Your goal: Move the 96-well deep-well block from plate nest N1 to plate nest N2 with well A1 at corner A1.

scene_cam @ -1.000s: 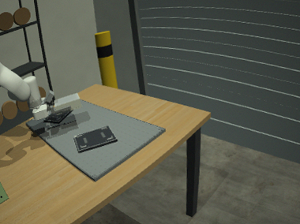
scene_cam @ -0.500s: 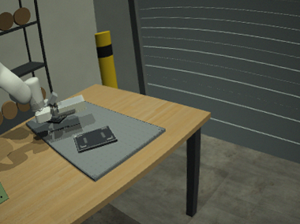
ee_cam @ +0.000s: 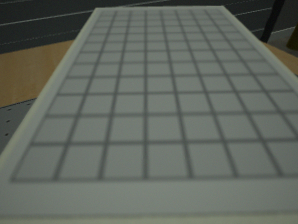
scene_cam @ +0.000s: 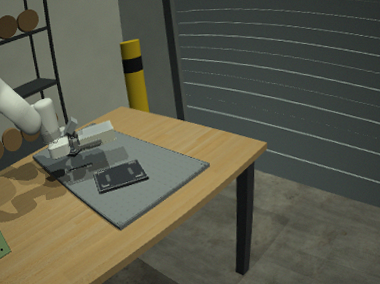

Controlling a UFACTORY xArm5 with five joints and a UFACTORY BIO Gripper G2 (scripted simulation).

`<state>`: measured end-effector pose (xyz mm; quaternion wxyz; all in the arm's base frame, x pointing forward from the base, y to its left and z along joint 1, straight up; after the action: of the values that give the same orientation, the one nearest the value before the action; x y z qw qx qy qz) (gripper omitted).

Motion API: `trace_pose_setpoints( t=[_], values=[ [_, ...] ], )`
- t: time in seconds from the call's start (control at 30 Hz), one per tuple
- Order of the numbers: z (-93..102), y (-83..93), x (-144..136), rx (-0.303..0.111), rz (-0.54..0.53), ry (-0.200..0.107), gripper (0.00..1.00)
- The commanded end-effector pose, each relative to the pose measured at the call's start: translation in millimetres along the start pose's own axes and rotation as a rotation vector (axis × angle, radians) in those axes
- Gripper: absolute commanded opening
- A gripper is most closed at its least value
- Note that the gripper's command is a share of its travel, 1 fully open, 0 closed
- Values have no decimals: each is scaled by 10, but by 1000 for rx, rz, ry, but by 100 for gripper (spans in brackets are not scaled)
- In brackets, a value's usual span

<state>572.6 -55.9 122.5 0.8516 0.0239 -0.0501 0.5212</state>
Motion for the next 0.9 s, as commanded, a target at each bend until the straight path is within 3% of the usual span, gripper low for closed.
trace_pose_setpoints(
  t=[0.0, 0.87],
  values=[
    [-13, -50, -189, 8, 0, 4, 0],
    [60, -306, -874, 8, 0, 5, 0]
  ],
)
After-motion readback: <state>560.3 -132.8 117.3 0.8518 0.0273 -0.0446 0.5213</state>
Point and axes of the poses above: the point midway between the two finger pads, its own y axis back along the fingers, its own x axis across the jaws, z = x × y, the point moved 3 cm from there along y, back along the fingers, and after that the axes turned 6 degrees about -y, right-handed, at the moved point
